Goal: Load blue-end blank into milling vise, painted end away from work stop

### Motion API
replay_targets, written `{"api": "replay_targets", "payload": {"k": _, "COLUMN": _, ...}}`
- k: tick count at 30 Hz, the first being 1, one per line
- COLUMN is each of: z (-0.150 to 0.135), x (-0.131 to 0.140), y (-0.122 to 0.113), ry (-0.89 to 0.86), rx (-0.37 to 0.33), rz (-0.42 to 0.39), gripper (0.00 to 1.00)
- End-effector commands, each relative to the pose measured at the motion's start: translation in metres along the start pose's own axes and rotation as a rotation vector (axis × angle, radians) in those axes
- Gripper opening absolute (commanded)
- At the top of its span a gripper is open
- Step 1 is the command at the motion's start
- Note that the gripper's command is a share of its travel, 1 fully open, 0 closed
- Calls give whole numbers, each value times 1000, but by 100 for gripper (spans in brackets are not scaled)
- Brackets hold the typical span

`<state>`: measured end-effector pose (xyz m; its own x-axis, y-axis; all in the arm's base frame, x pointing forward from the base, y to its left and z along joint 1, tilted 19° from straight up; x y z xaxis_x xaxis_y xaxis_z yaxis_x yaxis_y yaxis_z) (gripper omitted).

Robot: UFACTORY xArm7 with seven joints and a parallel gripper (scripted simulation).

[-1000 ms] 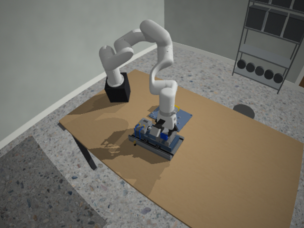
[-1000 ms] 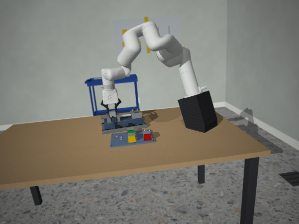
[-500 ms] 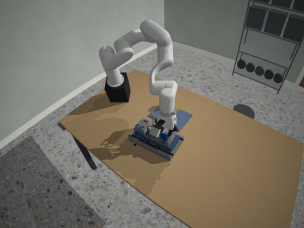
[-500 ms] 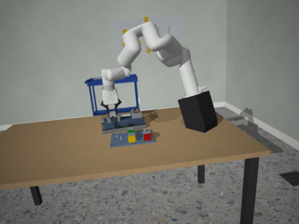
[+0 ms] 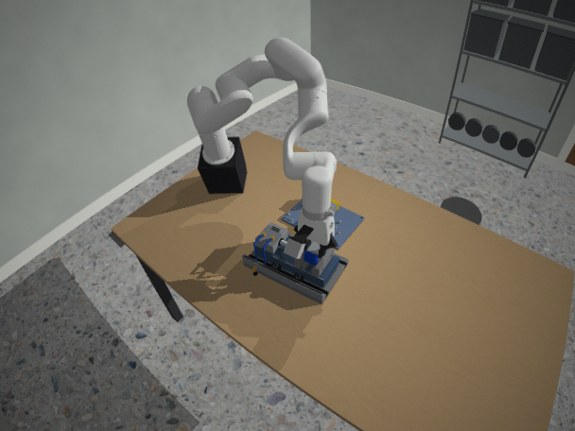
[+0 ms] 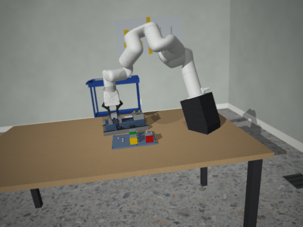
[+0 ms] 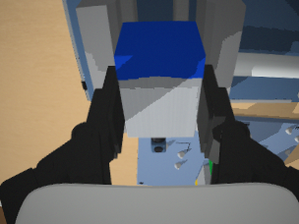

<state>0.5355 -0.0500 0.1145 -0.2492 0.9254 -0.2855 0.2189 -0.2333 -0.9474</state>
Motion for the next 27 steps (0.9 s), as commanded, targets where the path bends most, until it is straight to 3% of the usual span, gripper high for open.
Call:
{"api": "replay_targets", "payload": {"k": 1, "z": -1, "x": -1, "y": -2, "ry": 0, "rx": -4, "rz": 2, "gripper": 0}}
{"api": "replay_targets", "payload": {"k": 27, "z": -3, "x": 3, "y": -2, "ry": 1, "rx": -4, "rz": 2, "gripper": 0}}
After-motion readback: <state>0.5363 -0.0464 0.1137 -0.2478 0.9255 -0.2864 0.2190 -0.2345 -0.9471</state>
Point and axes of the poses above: the point where the finger pads meet when closed, its own y axis out along the fingers, its own z axis across the jaws, x = y × z, the point moved 6 cm from there along -y, back along the fingers, and after that the axes turned 4 degrees about -y, right-handed, at the moved point
